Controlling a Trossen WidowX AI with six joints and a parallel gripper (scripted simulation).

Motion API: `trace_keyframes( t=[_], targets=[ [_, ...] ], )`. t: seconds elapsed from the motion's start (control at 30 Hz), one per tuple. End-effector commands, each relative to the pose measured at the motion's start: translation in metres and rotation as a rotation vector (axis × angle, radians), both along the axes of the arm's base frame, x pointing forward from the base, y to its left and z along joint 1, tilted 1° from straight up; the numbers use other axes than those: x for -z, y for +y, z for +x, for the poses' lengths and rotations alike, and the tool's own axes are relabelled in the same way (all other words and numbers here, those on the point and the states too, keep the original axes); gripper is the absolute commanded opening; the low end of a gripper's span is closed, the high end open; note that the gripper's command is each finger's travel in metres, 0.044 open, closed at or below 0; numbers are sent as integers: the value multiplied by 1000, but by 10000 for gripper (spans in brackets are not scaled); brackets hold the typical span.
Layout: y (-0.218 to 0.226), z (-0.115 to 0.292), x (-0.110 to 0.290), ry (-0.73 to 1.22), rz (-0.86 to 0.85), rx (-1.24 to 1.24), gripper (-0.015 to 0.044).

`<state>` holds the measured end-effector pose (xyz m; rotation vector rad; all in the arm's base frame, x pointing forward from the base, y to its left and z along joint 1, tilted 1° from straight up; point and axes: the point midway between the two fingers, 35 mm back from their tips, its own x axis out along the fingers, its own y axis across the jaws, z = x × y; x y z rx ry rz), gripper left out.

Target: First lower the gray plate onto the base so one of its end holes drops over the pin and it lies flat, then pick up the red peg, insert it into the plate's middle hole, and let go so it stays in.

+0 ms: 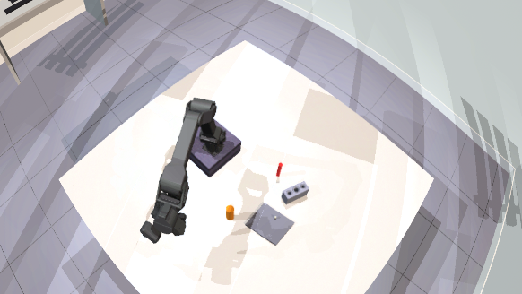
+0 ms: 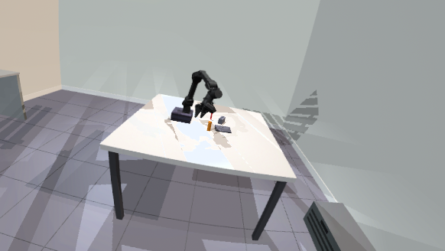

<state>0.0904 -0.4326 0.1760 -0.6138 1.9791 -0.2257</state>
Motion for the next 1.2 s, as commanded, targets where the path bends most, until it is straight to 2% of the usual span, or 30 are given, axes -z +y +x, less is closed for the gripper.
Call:
trace_keyframes(
  t=[0.0, 0.3, 0.57, 0.77, 1.0, 1.17],
  targets=[
    [29, 67, 10, -73, 46, -116, 440],
    [125, 188, 27, -187, 178, -356, 440],
    [243, 257, 40, -240, 337, -548, 440],
    [345, 275, 48, -237, 483, -685, 440],
    [463, 261, 54, -183, 657, -824, 440],
    [477, 257, 55, -173, 677, -839, 440]
  ],
)
